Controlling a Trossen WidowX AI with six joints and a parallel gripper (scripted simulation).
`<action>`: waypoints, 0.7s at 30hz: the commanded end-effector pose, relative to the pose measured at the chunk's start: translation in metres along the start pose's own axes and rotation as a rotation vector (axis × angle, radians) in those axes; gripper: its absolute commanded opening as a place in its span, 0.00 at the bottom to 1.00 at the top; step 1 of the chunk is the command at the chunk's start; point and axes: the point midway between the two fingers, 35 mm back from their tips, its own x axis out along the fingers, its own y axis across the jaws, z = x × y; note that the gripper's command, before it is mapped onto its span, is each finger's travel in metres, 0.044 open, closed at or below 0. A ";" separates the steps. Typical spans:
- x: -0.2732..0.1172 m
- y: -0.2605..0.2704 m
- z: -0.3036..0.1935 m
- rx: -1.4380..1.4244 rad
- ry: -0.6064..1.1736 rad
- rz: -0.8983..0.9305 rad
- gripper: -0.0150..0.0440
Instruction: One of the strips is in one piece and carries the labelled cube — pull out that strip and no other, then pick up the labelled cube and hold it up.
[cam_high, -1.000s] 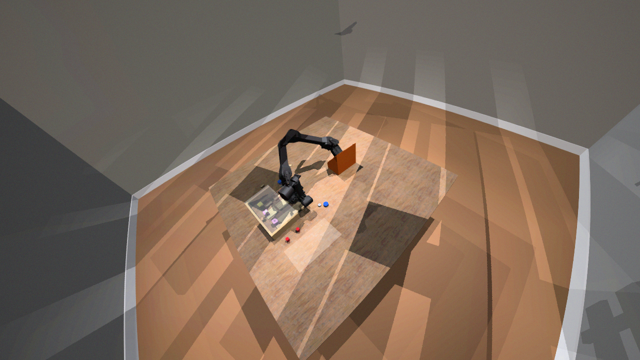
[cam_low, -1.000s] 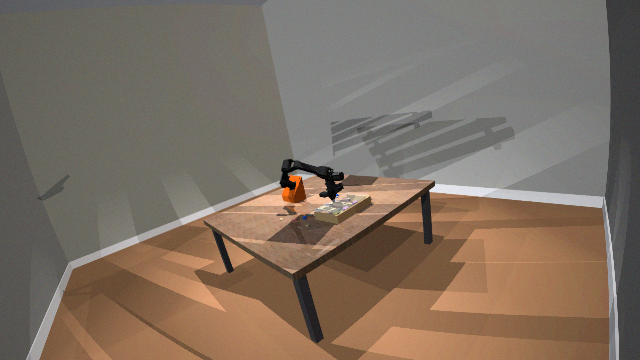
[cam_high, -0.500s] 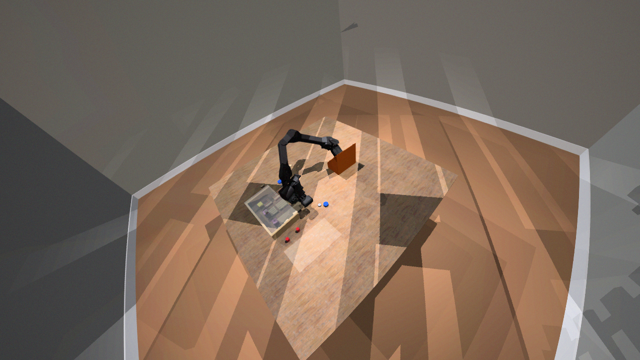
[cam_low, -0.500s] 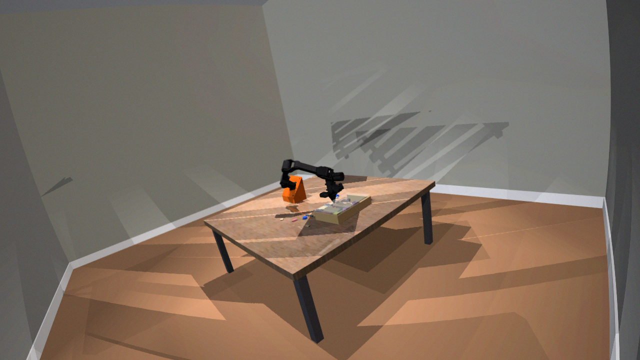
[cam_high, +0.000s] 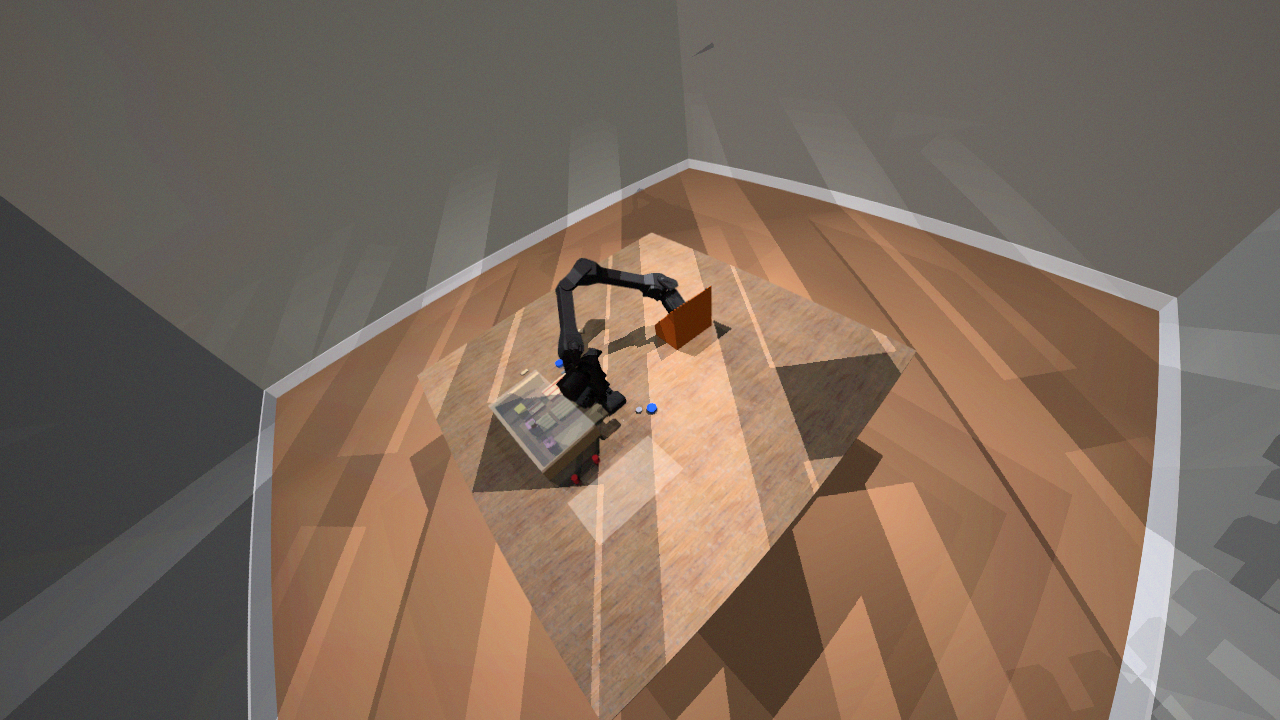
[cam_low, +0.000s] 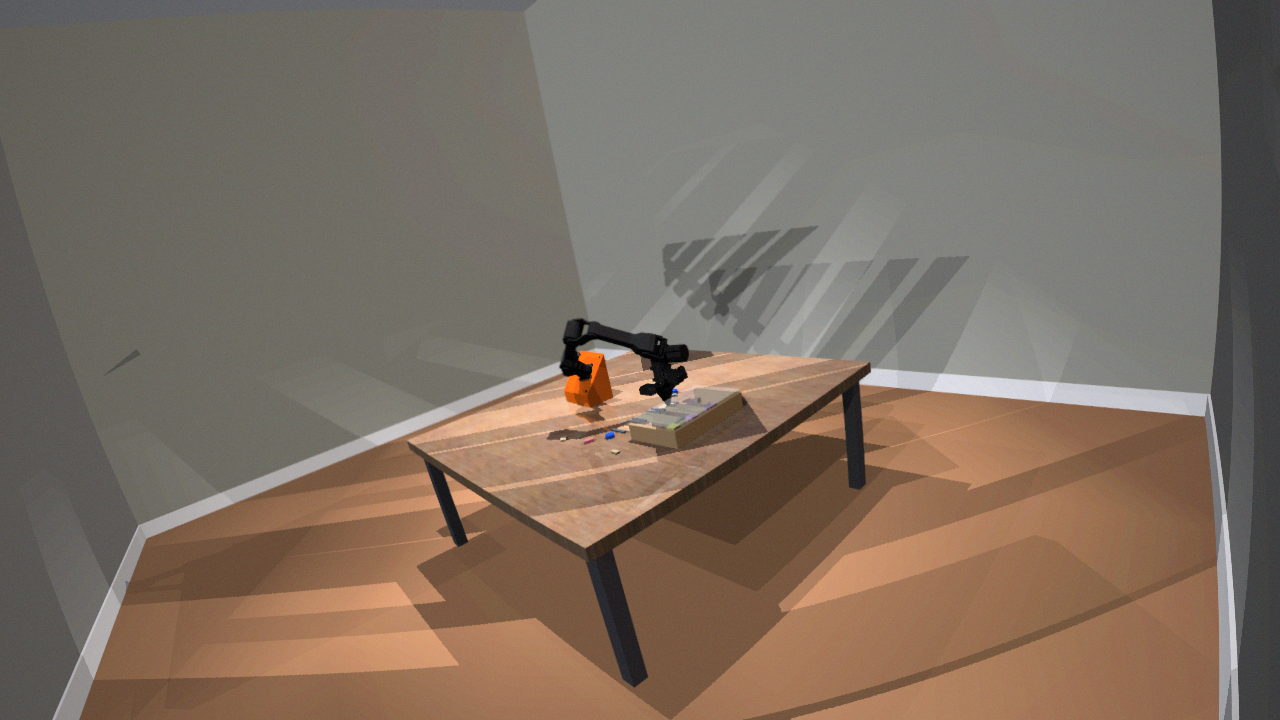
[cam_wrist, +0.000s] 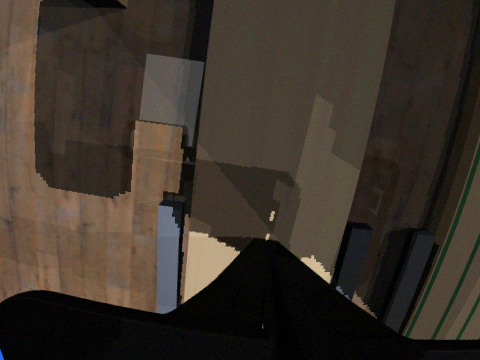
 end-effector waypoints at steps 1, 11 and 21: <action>0.004 0.000 -0.001 -0.006 0.005 -0.005 0.25; 0.005 0.000 -0.001 -0.006 0.005 -0.005 0.25; 0.006 0.000 0.000 -0.006 0.005 -0.005 0.25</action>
